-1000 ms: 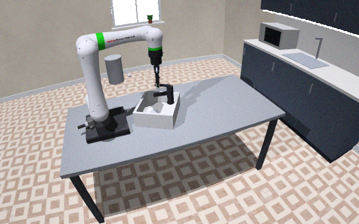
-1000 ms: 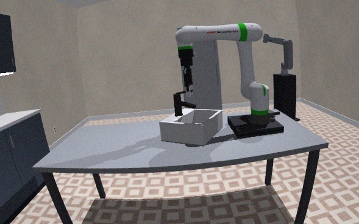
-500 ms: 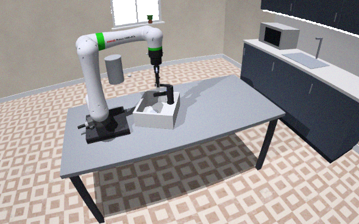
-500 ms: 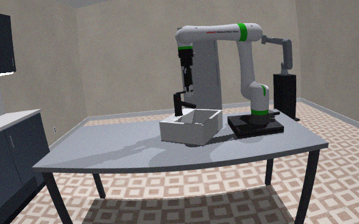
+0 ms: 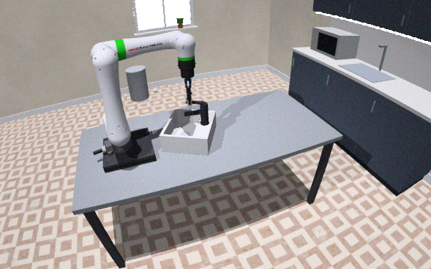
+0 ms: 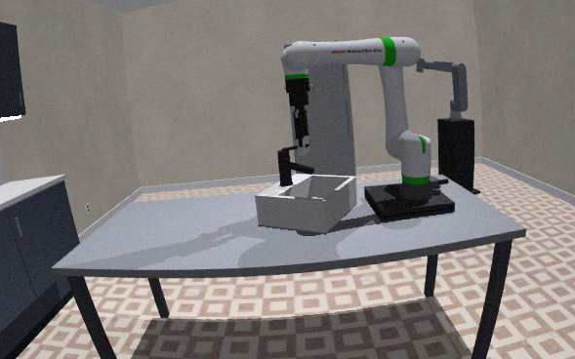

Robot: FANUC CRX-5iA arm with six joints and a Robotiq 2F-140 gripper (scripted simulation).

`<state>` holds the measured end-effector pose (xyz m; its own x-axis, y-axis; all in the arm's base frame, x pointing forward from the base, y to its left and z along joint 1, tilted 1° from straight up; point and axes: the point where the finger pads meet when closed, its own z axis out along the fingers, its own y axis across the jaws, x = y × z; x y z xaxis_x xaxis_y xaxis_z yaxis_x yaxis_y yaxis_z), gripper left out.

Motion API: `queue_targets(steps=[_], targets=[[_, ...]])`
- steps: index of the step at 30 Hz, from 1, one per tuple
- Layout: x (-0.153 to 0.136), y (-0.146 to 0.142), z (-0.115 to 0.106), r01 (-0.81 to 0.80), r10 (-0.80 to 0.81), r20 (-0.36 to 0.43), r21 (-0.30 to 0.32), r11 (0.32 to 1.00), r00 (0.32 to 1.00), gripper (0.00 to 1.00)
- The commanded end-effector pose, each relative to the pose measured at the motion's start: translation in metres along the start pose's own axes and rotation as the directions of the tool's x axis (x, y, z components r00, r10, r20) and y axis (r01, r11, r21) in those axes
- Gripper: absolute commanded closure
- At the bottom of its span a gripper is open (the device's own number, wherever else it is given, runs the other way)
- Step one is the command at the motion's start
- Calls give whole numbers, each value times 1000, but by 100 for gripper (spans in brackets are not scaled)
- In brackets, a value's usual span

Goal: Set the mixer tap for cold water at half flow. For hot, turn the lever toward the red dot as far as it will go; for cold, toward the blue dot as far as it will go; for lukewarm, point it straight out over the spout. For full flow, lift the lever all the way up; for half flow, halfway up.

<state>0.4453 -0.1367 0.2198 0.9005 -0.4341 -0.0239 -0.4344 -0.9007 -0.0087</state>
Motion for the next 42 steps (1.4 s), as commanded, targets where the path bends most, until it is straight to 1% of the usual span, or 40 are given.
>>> queue_targets(steps=[1, 6, 7, 42], targets=[[0, 0, 0, 0, 0, 0, 0, 1000, 1000, 60], [0, 0, 0, 0, 0, 0, 0, 1000, 1000, 60], [0, 0, 0, 0, 0, 0, 0, 1000, 1000, 100], [0, 0, 0, 0, 0, 0, 0, 1000, 1000, 100]])
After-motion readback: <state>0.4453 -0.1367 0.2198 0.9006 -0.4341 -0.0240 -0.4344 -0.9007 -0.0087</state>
